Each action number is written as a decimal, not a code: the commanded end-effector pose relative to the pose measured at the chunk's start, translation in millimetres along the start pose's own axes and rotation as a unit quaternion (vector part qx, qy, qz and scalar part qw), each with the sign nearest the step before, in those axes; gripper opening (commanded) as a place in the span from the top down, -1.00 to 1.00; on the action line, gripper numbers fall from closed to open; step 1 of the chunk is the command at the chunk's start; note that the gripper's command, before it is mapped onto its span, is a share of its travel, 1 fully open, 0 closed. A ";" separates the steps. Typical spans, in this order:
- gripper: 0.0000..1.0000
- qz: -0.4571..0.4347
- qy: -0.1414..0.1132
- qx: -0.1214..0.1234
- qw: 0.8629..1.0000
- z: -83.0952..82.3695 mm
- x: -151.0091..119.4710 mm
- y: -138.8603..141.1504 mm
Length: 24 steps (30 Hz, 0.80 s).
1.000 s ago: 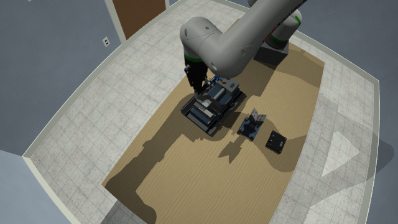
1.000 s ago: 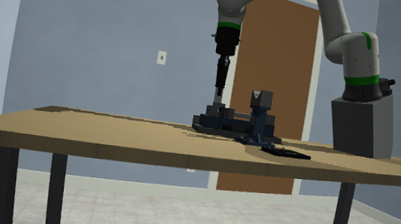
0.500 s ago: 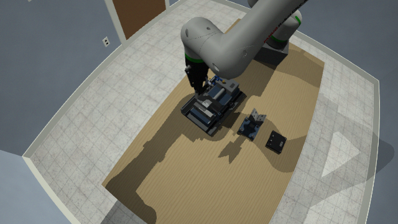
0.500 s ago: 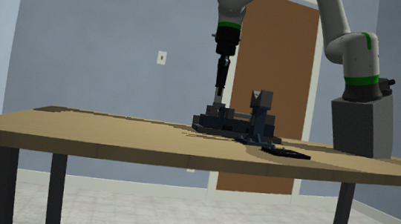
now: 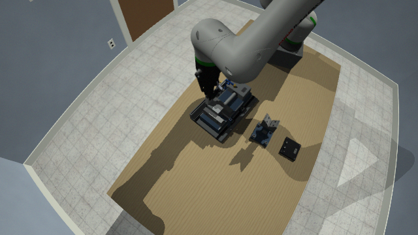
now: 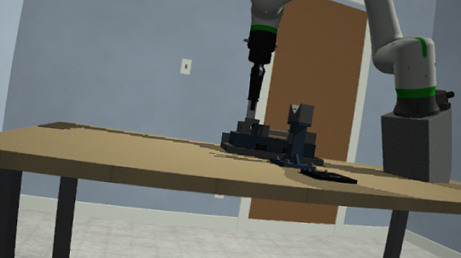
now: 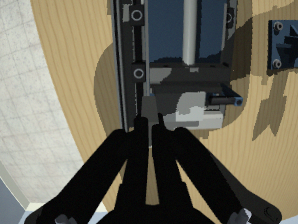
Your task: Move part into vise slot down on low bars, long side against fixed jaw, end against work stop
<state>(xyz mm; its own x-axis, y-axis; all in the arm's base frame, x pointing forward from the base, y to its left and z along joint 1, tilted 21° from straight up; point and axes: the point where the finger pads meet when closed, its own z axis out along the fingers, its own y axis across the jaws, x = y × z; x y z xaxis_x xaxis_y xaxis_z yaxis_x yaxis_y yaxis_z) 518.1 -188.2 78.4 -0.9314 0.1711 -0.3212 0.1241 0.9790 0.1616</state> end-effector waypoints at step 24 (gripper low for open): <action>1.00 0.000 0.000 0.000 1.000 -0.2 -0.2 7.2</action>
<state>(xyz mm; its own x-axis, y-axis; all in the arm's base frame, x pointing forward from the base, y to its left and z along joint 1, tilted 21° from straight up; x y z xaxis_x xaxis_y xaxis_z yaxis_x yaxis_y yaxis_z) 518.9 -181.9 79.4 -0.9314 0.1711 -0.3212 0.1241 0.9790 0.1616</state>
